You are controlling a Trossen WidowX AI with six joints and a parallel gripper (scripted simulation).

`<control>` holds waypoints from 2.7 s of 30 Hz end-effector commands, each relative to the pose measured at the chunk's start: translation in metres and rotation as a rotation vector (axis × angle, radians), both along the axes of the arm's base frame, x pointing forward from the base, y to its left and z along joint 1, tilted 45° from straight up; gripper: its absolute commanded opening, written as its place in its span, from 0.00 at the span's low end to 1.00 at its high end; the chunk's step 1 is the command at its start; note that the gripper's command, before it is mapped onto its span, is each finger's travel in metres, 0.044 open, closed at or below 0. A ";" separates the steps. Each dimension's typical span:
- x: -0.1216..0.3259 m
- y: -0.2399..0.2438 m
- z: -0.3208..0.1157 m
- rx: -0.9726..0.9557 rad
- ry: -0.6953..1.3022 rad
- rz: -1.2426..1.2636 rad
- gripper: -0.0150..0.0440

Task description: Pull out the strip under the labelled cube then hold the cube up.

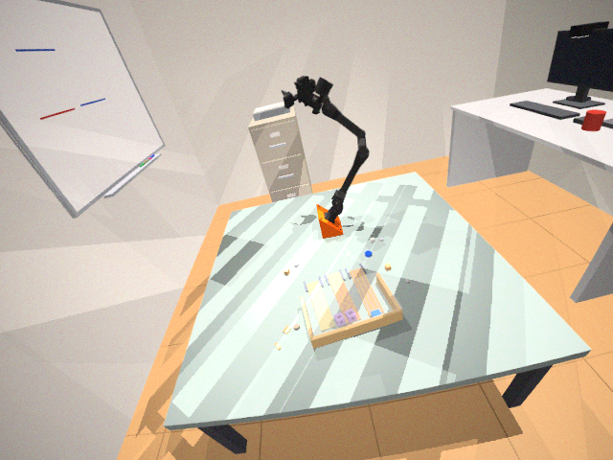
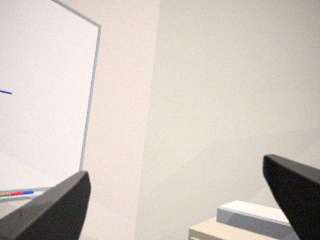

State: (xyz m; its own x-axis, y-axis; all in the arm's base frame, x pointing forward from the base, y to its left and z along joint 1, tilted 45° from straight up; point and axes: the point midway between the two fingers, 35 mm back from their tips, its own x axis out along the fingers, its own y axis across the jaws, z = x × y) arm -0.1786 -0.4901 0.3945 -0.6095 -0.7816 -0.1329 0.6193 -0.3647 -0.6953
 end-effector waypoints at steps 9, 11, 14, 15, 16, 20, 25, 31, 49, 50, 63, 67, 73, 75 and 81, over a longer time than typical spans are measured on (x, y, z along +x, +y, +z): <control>0.086 -0.019 -0.039 0.040 -0.100 0.276 0.93; 0.117 -0.022 -0.053 0.057 -0.141 0.368 0.93; 0.165 -0.022 -0.076 0.088 -0.215 0.506 0.93; 0.181 -0.020 -0.083 0.101 -0.240 0.552 0.93; 0.197 -0.018 -0.090 0.114 -0.266 0.596 0.93; 0.259 -0.002 -0.120 0.177 -0.372 0.769 0.93; 0.334 0.033 -0.156 0.283 -0.513 0.977 0.93; 0.409 0.097 -0.196 0.450 -0.687 1.200 0.93; 0.501 0.369 -0.283 1.274 -1.174 1.616 0.93; 0.499 0.385 -0.287 1.335 -1.195 1.622 0.93; 0.494 0.409 -0.291 1.428 -1.225 1.628 0.93; 0.510 0.412 -0.301 1.514 -1.125 1.618 0.75; 0.539 0.430 -0.331 1.739 -0.840 1.607 0.49; 0.545 0.443 -0.340 1.839 -0.743 1.580 0.40; 0.552 0.471 -0.362 2.087 -0.415 1.573 0.25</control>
